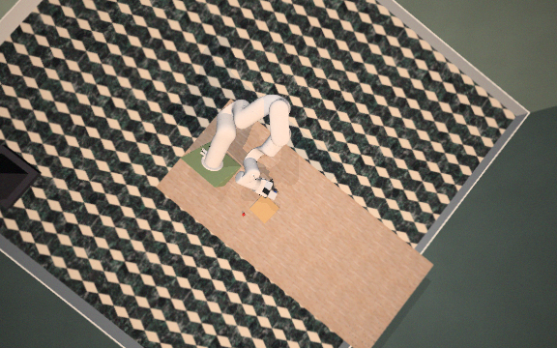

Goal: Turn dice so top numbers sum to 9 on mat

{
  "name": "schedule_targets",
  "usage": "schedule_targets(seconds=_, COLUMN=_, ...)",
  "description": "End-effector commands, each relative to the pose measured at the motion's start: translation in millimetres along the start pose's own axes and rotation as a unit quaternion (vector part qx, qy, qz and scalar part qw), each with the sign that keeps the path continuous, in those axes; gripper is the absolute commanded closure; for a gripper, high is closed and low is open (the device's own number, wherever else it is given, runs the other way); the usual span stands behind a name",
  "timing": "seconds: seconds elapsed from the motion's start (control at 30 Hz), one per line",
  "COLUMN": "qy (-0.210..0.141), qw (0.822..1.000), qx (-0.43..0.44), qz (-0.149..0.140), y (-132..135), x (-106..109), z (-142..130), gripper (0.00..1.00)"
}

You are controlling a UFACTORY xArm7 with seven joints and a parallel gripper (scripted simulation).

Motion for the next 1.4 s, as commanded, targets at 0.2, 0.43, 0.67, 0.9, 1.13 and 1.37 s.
schedule_targets(seconds=0.2, qy=0.001, qw=1.0, qx=0.0, qz=-0.001, y=0.7, x=0.4, z=1.0, gripper=0.89)
schedule_targets(seconds=0.43, qy=0.001, qw=1.0, qx=0.0, qz=-0.001, y=0.6, x=-0.4, z=0.1, gripper=0.89)
schedule_targets(seconds=0.67, qy=0.001, qw=1.0, qx=0.0, qz=-0.001, y=0.2, x=-2.3, z=-2.2, gripper=0.89)
schedule_targets(seconds=0.9, qy=0.001, qw=1.0, qx=0.0, qz=-0.001, y=-0.4, x=-5.4, z=-5.8, gripper=0.89)
schedule_targets(seconds=1.13, qy=0.001, qw=1.0, qx=0.0, qz=-0.001, y=-0.6, x=-6.5, z=-7.1, gripper=0.89)
schedule_targets(seconds=1.37, qy=0.001, qw=1.0, qx=0.0, qz=-0.001, y=-0.6, x=-6.5, z=-7.1, gripper=0.89)
Point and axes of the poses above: the point where the finger pads meet when closed, its own x axis back along the fingers, its own y axis across the jaws, z = x × y, the point moved 9 cm from there along x, back along the fingers, and after that the axes turned 9 degrees about x, right-handed, at the moved point
